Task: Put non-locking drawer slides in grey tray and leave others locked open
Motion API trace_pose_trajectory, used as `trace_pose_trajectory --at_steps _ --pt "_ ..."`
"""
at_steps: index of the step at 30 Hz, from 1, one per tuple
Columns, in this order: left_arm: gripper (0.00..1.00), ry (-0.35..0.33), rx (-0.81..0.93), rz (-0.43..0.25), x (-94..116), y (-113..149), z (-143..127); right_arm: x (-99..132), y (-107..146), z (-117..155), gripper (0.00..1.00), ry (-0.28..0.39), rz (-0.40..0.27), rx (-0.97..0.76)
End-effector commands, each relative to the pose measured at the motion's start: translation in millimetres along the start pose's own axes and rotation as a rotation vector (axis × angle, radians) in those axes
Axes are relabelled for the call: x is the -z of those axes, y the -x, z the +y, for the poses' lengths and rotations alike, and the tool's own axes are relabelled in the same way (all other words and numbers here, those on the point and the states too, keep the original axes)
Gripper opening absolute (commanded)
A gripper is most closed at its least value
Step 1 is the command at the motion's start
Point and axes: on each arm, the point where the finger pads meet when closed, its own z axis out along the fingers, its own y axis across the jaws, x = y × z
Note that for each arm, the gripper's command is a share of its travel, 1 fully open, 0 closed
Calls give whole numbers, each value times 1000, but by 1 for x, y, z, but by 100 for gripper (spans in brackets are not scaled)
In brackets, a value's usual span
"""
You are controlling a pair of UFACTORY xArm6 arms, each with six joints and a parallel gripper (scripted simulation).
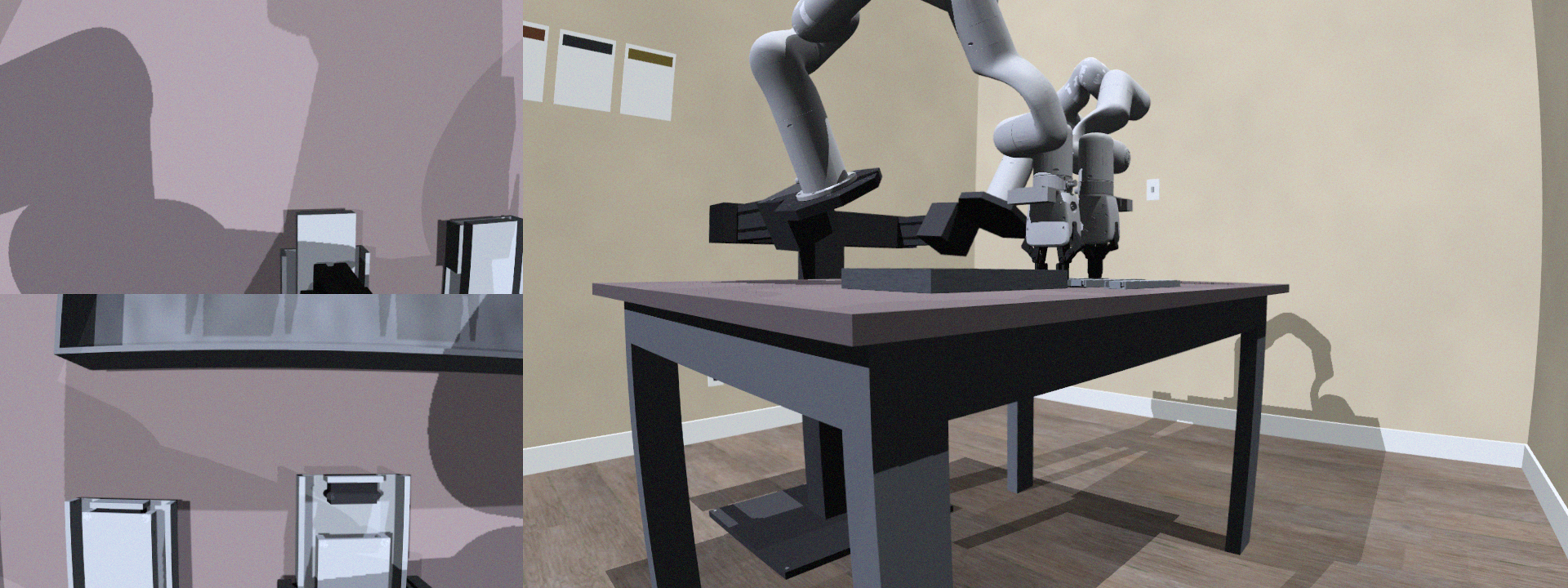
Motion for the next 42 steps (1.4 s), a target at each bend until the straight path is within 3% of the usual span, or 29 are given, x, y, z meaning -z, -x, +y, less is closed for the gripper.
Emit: trace_pose_trajectory --at_steps 1,42 --pt "0 2 0 -1 1 -8 1 1 1 -1 0 -3 -2 -1" --pt "0 1 0 0 1 -102 1 1 1 -1 0 -3 -2 0"
